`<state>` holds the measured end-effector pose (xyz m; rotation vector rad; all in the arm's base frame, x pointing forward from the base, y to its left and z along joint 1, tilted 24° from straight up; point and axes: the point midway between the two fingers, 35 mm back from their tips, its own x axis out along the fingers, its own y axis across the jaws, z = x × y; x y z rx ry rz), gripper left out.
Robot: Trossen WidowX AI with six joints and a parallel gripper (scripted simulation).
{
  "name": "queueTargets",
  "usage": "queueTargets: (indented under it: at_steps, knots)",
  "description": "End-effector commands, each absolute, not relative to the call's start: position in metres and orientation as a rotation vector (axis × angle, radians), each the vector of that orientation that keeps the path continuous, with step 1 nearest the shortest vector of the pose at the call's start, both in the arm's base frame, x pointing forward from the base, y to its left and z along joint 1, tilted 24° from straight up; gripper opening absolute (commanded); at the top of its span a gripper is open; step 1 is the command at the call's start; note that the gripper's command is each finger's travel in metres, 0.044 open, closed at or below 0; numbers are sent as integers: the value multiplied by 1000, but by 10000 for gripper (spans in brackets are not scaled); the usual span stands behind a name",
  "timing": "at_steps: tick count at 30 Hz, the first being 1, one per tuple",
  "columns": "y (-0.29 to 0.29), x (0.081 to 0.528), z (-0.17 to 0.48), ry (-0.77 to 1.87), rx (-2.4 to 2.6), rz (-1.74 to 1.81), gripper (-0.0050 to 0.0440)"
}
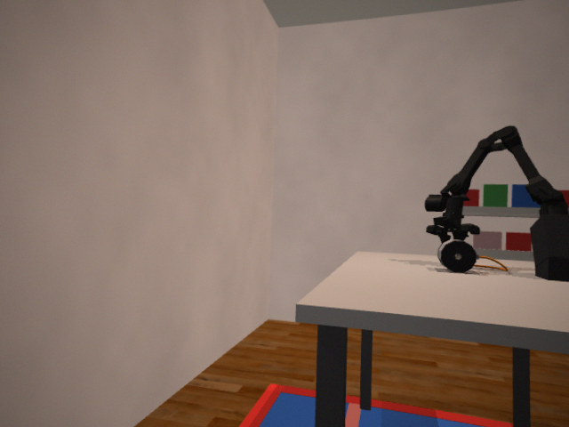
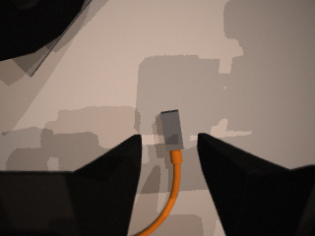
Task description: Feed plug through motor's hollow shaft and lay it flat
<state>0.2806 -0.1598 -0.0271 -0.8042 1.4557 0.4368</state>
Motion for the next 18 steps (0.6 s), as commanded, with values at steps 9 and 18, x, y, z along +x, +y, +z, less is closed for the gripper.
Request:
queueTargets:
  at_steps: [9,18]
  knots:
    - [-172,272,-27,1457,-980,513,160]
    - [-178,273,-40,1457,-980,513,160]
